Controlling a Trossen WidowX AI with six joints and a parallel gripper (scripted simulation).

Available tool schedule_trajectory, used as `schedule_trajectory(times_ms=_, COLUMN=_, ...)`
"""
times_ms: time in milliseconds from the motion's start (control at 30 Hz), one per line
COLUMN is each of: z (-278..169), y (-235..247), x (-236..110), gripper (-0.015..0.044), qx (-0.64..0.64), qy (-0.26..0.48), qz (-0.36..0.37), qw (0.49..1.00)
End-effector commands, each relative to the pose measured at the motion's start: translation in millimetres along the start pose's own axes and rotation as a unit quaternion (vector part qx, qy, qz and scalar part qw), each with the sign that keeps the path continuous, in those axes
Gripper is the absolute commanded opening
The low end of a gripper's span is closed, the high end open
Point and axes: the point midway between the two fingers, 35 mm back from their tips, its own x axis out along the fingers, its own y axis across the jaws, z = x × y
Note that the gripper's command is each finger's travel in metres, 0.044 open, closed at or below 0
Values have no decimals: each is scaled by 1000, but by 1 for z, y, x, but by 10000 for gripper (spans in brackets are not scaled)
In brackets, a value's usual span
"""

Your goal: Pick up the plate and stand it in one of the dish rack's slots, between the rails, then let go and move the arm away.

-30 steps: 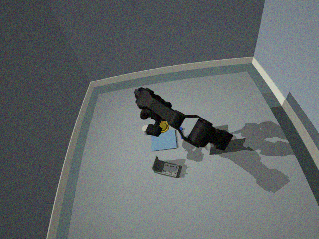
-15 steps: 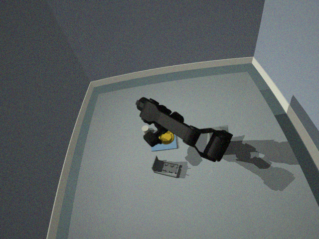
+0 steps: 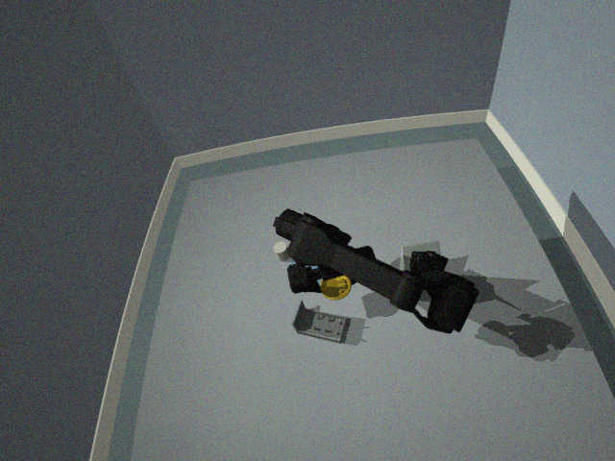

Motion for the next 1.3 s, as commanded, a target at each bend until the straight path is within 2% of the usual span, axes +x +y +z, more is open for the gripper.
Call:
schedule_trajectory(times_ms=0, z=-19, y=-10, x=3, gripper=0, qx=81, qy=3, qz=0, qw=997)
schedule_trajectory(times_ms=300, z=-48, y=-30, x=10, gripper=0, qx=230, qy=6, qz=-2, qw=973)
schedule_trajectory(times_ms=633, z=-49, y=-33, x=13, gripper=0, qx=237, qy=0, qz=-6, qw=971)
schedule_trajectory(times_ms=1267, z=-12, y=-48, x=64, gripper=0, qx=110, qy=-194, qz=-88, qw=971)
